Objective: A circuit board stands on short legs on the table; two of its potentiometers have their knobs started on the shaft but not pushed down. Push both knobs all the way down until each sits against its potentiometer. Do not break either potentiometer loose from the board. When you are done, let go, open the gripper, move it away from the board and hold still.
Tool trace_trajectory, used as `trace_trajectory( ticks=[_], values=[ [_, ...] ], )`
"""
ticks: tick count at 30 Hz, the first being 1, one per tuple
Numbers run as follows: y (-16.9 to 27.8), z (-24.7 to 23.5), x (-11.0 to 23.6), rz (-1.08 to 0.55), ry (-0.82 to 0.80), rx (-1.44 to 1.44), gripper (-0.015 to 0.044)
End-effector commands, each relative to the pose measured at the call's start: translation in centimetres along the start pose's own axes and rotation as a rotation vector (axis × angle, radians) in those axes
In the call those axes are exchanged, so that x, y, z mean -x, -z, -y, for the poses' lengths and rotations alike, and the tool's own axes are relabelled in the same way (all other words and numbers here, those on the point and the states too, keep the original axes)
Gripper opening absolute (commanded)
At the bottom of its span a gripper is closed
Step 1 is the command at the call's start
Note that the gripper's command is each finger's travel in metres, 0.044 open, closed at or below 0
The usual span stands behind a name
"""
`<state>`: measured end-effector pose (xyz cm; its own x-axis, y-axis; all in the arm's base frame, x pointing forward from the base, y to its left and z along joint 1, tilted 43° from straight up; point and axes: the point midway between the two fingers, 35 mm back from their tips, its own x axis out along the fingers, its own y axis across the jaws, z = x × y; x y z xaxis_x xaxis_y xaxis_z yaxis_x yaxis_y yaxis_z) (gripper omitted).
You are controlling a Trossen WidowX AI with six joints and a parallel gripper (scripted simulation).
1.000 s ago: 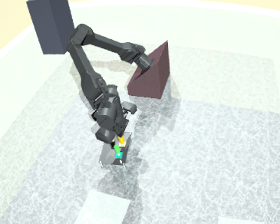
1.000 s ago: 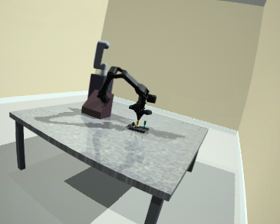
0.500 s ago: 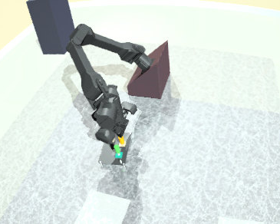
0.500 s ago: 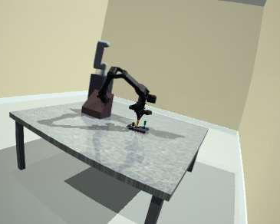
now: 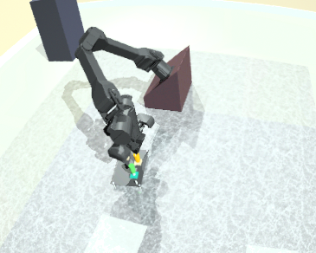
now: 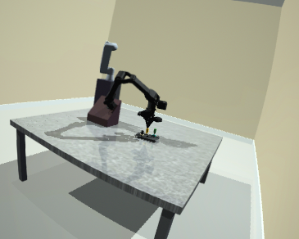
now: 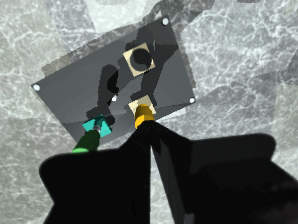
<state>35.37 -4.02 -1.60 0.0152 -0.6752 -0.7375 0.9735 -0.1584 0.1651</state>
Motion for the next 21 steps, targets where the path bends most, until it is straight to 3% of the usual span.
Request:
trace_trajectory(
  ticks=[1, 5, 13, 21],
  values=[
    [0.0, -0.2, 0.8, -0.003, -0.005, -0.011, 0.0],
    [0.0, -0.2, 1.3, -0.003, -0.005, -0.011, 0.0],
    [0.0, 0.0, 0.8, 0.002, -0.001, 0.002, 0.021],
    [2.1, -1.2, 1.7, -0.041, -0.038, -0.076, 0.0]
  ],
)
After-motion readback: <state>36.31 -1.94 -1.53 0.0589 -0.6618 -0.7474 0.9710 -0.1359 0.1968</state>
